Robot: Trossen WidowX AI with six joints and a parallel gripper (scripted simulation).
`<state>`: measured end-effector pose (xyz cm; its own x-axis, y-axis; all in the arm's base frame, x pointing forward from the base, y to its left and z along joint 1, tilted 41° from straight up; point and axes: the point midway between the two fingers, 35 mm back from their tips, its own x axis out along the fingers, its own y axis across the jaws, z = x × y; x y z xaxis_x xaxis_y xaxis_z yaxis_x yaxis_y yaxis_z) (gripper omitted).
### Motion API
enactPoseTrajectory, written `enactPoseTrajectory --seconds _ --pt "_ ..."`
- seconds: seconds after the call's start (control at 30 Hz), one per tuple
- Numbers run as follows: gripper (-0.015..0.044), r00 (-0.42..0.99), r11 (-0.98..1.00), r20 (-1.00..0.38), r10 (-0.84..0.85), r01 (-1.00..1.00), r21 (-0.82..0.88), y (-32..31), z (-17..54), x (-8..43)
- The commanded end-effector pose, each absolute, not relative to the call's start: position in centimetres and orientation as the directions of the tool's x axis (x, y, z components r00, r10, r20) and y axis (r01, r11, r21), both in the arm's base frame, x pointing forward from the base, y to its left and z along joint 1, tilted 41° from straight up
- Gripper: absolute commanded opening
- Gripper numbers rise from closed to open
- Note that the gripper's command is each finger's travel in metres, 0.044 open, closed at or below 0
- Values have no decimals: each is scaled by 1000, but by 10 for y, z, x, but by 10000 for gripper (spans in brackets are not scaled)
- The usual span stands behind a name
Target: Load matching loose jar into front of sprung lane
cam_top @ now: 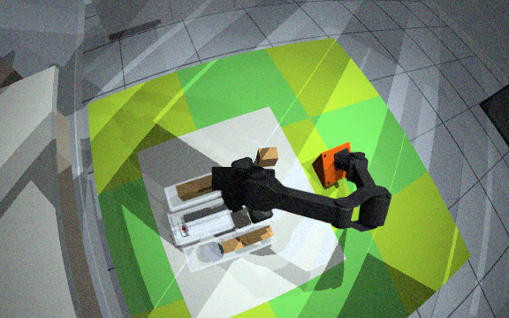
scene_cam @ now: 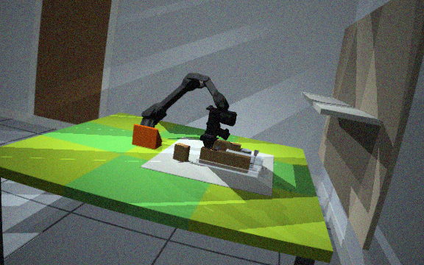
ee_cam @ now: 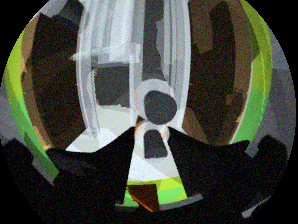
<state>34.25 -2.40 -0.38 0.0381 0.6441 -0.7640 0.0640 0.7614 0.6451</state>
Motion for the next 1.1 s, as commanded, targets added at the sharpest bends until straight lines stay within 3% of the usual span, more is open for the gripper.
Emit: enactPoseTrajectory --seconds 0.0,1.07 --pt "0 51 758 -760 648 53 650 -23 -3 345" --pt "0 50 758 -760 648 53 650 -24 -4 338"
